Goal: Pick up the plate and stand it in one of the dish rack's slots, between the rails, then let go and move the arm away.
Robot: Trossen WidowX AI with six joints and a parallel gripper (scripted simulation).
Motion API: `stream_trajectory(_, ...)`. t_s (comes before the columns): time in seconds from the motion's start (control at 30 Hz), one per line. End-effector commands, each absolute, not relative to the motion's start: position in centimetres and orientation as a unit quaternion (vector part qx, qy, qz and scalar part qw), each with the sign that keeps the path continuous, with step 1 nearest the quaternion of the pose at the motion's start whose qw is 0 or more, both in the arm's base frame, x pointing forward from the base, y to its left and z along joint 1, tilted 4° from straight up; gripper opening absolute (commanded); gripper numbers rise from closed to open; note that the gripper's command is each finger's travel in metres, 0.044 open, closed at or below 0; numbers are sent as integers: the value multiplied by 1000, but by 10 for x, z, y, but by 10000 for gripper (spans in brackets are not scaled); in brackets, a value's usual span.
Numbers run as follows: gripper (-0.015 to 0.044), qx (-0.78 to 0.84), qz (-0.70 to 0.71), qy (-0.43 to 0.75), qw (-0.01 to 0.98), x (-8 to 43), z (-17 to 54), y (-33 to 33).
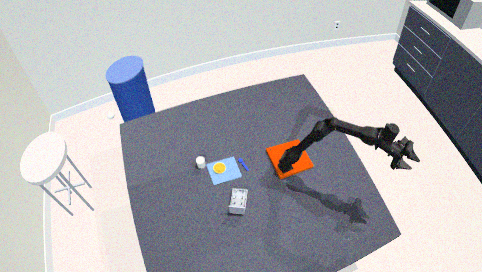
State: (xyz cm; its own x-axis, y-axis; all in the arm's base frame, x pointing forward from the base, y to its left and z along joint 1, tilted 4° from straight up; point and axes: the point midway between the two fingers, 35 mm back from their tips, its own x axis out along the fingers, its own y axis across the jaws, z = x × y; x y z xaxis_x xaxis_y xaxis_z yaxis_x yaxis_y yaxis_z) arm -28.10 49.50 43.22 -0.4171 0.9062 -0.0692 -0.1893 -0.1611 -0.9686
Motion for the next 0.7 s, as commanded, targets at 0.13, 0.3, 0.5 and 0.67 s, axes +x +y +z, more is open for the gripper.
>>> stream_trajectory(0.13,400,-370,673,-483,420,-257,427,507)
stream_trajectory(0.3,400,-401,670,-430,453,-199,415,529)
stream_trajectory(0.5,400,-445,652,-372,488,-123,398,543)
stream_trajectory(0.67,400,-474,638,-319,517,-61,384,546)
